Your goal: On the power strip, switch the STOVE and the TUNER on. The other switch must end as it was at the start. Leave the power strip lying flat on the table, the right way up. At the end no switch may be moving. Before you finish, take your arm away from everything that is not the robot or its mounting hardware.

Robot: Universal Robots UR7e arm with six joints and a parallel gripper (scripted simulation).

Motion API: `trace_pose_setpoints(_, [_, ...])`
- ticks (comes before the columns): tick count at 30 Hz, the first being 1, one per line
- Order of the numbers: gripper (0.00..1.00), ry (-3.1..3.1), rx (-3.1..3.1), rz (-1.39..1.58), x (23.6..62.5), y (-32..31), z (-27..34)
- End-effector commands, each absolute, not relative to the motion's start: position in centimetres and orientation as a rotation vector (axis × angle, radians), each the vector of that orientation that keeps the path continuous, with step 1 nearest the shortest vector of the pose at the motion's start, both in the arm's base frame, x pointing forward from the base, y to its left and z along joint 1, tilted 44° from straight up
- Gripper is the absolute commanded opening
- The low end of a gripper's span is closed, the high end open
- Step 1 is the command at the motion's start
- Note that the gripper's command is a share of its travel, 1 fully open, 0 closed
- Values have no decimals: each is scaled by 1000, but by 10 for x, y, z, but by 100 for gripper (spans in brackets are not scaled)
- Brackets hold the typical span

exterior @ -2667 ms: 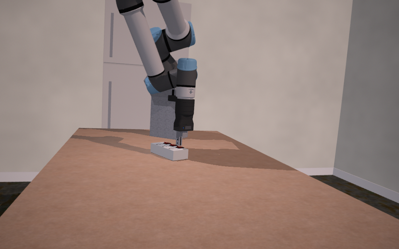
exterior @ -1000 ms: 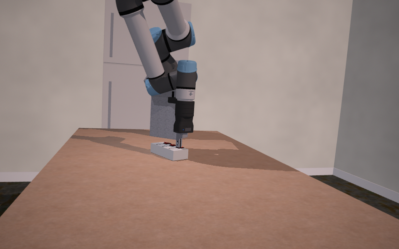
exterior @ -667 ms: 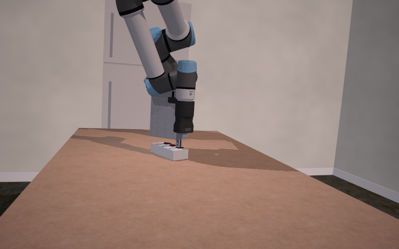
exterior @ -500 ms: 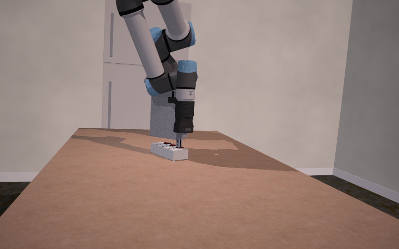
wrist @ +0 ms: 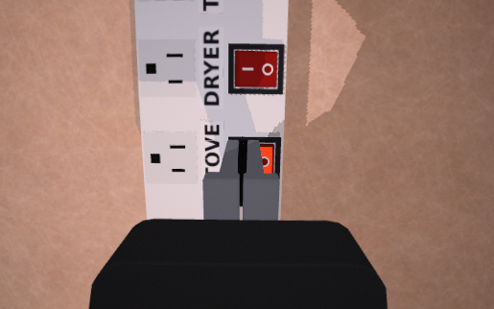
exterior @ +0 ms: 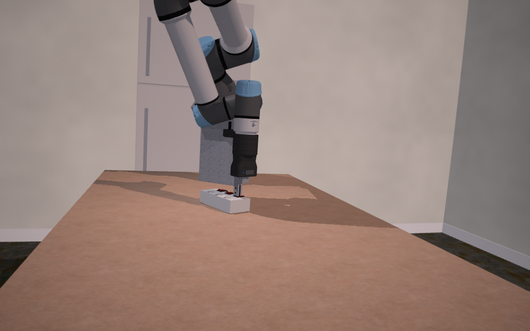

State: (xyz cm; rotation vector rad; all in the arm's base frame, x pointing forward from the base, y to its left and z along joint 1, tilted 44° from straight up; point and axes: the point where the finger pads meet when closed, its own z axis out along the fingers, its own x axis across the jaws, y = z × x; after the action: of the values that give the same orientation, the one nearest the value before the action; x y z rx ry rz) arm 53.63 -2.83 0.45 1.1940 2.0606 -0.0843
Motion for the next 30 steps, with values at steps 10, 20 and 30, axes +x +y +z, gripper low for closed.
trace_pose_setpoints(10, [0, 2061, 1195, -84, 537, -29, 3])
trace_pose_setpoints(20, [0, 2062, 1195, -84, 537, -29, 4])
trace_pose_setpoints(30, [0, 2062, 1195, -84, 528, -22, 16])
